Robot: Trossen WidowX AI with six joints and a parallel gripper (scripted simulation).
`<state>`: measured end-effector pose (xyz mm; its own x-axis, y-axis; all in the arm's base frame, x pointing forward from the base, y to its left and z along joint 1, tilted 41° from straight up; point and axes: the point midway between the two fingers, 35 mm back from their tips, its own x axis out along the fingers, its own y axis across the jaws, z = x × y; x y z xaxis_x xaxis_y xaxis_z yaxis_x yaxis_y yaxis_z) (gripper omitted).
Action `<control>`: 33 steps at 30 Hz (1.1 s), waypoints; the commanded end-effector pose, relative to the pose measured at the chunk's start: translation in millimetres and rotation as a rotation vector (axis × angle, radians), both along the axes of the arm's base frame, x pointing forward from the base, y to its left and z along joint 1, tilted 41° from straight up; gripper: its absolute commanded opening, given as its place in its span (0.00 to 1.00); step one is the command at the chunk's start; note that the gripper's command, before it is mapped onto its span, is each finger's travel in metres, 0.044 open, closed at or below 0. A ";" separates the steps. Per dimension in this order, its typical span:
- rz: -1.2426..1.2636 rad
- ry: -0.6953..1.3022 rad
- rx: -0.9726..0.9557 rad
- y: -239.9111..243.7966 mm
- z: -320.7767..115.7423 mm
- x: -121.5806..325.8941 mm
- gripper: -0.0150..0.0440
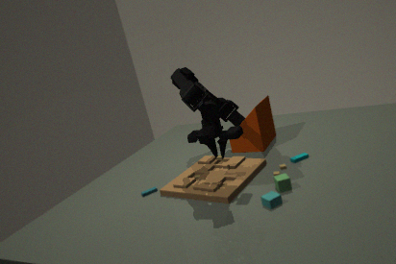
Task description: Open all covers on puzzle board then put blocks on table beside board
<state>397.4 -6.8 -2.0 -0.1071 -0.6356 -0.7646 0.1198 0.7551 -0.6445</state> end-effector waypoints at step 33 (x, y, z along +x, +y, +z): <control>0.000 0.001 0.030 -95.9 93.7 -45.6 0.39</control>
<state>357.7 -96.4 87.2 -0.1051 -0.6079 -0.7870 0.1279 0.7766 -0.6169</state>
